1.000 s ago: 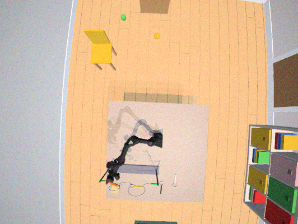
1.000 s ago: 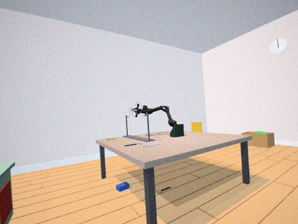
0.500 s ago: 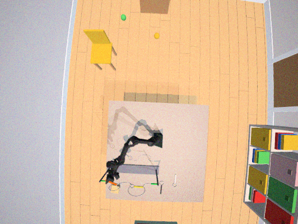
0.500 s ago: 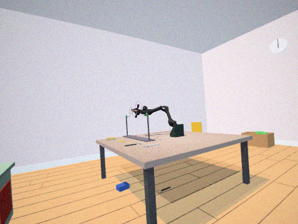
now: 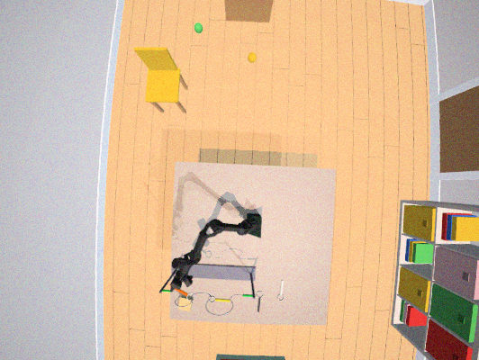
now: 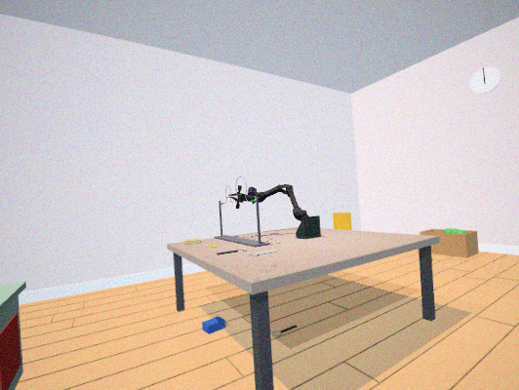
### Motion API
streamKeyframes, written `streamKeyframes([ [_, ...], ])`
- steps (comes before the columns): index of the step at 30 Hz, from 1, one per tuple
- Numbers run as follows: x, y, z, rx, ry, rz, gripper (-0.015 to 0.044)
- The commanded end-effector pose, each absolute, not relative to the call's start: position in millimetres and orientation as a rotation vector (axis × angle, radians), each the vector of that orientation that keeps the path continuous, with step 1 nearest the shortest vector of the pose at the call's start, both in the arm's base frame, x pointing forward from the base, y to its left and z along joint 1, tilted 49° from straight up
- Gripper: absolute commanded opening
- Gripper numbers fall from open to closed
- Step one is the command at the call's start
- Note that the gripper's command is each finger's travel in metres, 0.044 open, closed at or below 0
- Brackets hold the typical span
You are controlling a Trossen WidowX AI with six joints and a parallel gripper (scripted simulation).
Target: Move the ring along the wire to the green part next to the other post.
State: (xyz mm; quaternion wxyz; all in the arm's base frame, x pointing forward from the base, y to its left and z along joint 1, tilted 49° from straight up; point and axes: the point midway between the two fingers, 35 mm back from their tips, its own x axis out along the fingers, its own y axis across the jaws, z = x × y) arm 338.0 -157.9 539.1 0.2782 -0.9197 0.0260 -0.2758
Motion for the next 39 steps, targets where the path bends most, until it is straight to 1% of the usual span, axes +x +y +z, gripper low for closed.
streamKeyframes([
  [1, 339, -169, 529, -2.379, 0.099, -0.721, -0.0150],
  [21, 339, -210, 470, -1.905, 0.228, -0.623, -0.0150],
  [39, 341, -218, 405, -1.469, 0.322, -0.523, -0.0150],
])
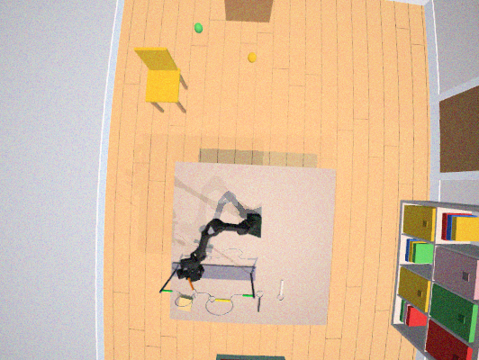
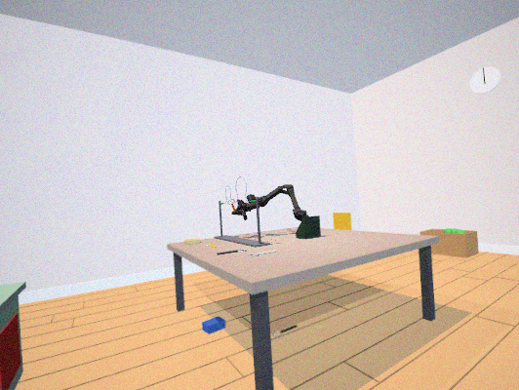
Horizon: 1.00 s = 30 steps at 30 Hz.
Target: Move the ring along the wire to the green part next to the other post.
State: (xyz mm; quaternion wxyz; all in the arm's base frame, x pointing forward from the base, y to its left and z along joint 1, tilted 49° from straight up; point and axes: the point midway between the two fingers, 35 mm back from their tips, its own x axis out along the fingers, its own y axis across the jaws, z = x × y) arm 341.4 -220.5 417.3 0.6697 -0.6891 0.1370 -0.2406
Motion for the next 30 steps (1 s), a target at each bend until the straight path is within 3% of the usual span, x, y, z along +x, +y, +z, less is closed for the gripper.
streamKeyframes([
  [1, 341, -218, 401, -1.445, 0.326, -0.518, -0.0150],
  [30, 344, -184, 322, -0.925, 0.408, -0.389, -0.0150],
])
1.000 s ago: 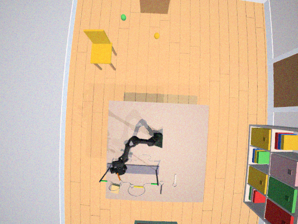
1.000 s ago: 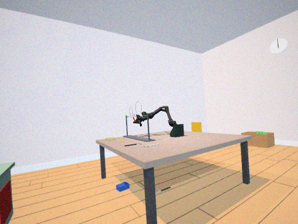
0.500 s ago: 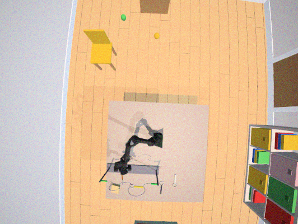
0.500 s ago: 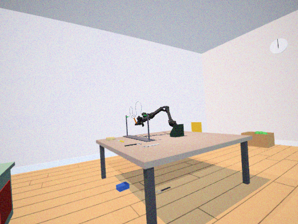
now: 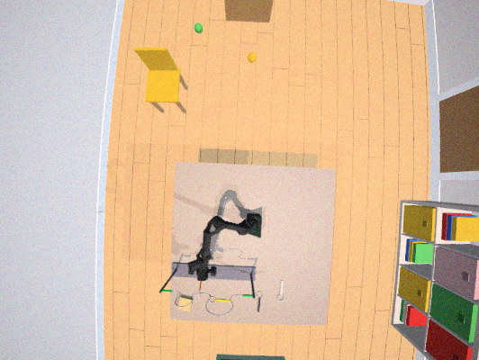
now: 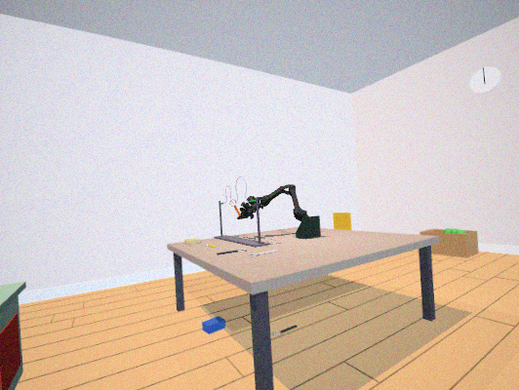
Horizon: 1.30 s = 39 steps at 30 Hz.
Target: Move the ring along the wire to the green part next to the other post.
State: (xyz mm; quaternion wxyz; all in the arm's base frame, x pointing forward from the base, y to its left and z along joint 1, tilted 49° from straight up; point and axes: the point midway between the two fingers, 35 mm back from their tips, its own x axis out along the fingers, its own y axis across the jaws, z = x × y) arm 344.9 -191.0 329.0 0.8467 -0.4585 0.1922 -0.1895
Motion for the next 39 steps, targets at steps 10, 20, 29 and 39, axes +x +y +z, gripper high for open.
streamKeyframes([
  [10, 345, -175, 310, -0.874, 0.415, -0.375, -0.0150],
  [20, 346, -166, 300, -0.844, 0.418, -0.367, -0.0150],
  [29, 346, -156, 289, -0.792, 0.424, -0.353, -0.0150],
  [39, 347, -140, 272, -0.670, 0.437, -0.321, -0.0150],
])
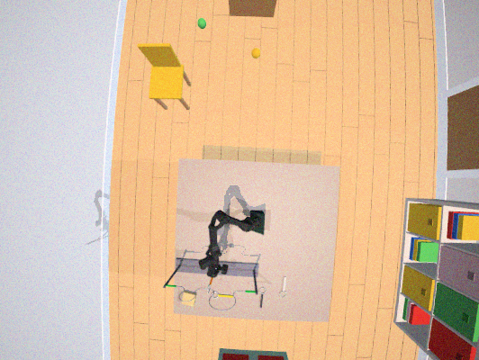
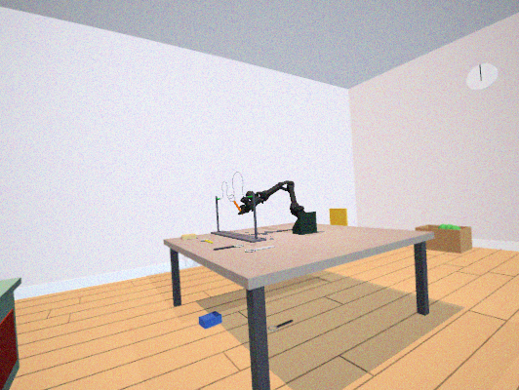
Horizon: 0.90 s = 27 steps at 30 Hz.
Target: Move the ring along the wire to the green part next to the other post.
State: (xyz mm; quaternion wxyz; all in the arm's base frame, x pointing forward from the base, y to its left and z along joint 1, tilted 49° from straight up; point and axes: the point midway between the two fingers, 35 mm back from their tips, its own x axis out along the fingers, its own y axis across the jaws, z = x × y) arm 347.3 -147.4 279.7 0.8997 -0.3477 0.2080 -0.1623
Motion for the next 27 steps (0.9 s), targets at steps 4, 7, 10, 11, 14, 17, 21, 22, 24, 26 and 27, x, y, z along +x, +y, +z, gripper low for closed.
streamKeyframes([
  [4, 348, -131, 266, -0.608, 0.443, -0.305, -0.0150],
  [7, 348, -124, 261, -0.556, 0.448, -0.291, -0.0150],
  [10, 348, -116, 257, -0.493, 0.454, -0.274, -0.0150],
  [11, 348, -113, 255, -0.471, 0.456, -0.269, -0.0150],
  [14, 349, -103, 251, -0.404, 0.461, -0.251, -0.0150],
  [17, 349, -93, 247, -0.334, 0.467, -0.232, -0.0150],
  [21, 350, -79, 243, -0.238, 0.473, -0.207, -0.0150],
  [22, 350, -76, 242, -0.214, 0.475, -0.200, -0.0150],
  [24, 350, -69, 241, -0.166, 0.478, -0.187, -0.0150],
  [26, 350, -61, 240, -0.117, 0.481, -0.174, -0.0150],
  [27, 350, -58, 240, -0.093, 0.482, -0.168, -0.0150],
])
